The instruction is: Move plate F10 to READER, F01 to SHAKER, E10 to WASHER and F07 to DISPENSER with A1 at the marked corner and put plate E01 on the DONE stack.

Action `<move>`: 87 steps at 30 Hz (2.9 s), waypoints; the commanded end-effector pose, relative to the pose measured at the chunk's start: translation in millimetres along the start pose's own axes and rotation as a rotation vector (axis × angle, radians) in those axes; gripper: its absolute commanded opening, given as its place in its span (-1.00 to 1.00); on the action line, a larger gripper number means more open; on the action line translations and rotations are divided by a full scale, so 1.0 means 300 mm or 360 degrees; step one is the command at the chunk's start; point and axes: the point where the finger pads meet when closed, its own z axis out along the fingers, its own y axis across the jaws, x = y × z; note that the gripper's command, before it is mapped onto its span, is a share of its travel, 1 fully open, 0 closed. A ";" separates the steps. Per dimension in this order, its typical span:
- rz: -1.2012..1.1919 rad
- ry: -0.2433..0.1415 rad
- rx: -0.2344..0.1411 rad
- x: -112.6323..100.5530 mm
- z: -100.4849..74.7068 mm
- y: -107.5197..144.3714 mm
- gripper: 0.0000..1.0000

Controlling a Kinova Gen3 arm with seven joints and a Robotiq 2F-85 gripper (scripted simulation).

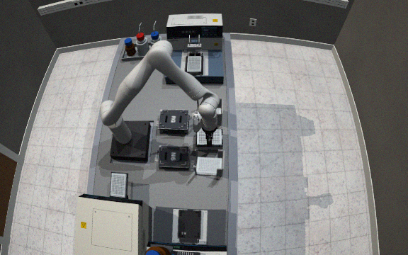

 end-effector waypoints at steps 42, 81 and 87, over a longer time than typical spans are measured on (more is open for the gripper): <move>-0.0002 0.0003 -0.0001 0.001 -0.057 0.004 1.00; 0.0005 0.0000 0.0004 -0.004 -0.215 0.002 1.00; 0.0006 0.0001 0.0004 -0.003 -0.242 0.002 1.00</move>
